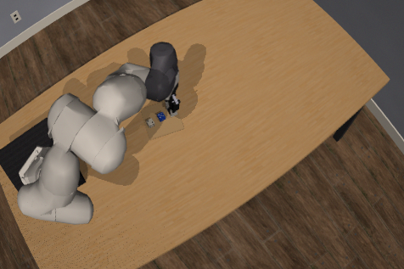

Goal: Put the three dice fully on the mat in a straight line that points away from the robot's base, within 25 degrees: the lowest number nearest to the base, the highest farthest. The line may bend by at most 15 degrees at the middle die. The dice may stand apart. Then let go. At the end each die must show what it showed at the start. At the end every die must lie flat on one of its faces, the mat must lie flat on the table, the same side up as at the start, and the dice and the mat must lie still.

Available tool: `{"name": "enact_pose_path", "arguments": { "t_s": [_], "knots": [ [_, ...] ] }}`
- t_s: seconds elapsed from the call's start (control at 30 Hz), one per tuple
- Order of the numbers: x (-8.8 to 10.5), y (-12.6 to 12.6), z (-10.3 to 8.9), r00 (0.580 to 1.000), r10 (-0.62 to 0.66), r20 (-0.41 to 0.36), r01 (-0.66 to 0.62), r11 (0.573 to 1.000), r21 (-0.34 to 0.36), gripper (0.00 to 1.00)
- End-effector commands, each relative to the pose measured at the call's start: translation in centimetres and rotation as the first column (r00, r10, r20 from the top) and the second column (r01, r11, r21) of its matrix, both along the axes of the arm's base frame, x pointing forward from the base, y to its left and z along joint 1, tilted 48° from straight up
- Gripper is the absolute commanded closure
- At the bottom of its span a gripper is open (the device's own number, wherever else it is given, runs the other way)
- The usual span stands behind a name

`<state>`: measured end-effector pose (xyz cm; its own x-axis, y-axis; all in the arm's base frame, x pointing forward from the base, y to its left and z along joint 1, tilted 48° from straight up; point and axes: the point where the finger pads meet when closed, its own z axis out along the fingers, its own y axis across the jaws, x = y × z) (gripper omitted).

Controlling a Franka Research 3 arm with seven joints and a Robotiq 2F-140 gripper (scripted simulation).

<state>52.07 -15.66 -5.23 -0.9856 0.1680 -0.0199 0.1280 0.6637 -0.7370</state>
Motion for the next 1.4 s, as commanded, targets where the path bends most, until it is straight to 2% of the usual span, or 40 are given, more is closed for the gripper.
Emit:
{"name": "enact_pose_path", "arguments": {
  "t_s": [0.0, 1.37],
  "knots": [
    [0.07, 0.01, -0.10, 1.000, 0.003, -0.001, -0.003, 1.000, 0.000, 0.87],
    [0.03, -0.26, -0.35, 1.000, 0.003, -0.001, -0.003, 1.000, 0.000, 0.87]
  ]
}}
